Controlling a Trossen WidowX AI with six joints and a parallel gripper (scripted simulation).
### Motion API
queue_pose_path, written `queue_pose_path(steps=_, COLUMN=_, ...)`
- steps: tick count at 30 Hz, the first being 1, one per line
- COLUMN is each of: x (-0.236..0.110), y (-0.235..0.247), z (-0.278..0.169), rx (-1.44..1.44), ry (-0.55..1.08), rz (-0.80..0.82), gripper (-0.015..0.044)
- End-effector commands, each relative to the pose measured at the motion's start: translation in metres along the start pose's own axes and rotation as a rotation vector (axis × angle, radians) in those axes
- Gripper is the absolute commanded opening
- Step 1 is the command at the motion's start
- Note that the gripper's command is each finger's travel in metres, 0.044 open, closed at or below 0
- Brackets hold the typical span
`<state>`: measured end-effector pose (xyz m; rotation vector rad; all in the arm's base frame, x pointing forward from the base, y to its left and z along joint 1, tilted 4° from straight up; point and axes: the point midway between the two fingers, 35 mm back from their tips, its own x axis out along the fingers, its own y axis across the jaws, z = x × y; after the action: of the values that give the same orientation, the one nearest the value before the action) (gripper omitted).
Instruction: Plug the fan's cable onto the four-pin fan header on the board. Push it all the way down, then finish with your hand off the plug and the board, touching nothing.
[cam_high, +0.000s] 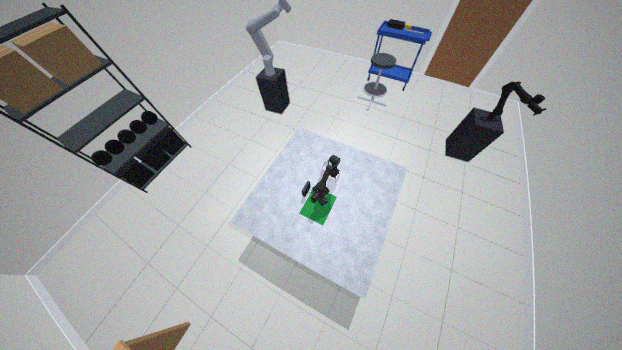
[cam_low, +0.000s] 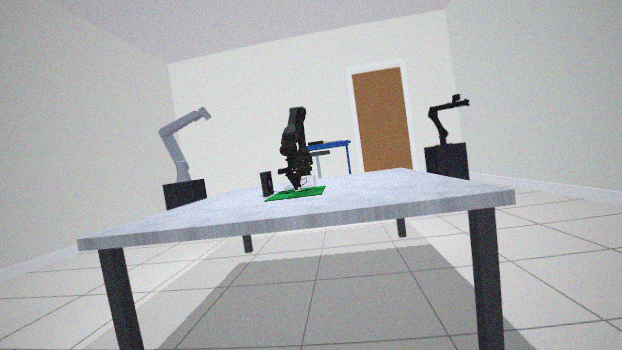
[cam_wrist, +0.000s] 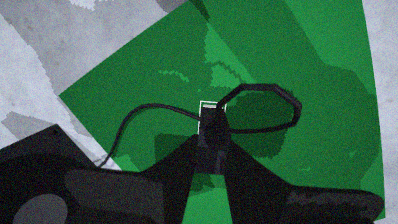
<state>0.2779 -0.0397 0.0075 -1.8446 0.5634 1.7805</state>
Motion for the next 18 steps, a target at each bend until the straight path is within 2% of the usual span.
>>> queue_pose_path(steps=1, x=0.0, y=0.0, z=0.0, rx=0.0, ry=0.001, rz=-0.001, gripper=0.0157)
queue_pose_path(steps=5, x=0.0, y=0.0, z=0.0, rx=0.0, ry=0.001, rz=-0.001, gripper=0.026)
queue_pose_path(steps=8, x=-0.003, y=0.0, z=-0.001, rx=0.0, ry=0.001, rz=-0.001, gripper=0.026)
queue_pose_path(steps=12, x=-0.052, y=0.0, z=-0.001, rx=0.002, ry=0.0, rz=-0.006, gripper=0.026)
queue_pose_path(steps=18, x=-0.055, y=0.0, z=0.0, rx=0.002, ry=0.0, rz=-0.007, gripper=0.026)
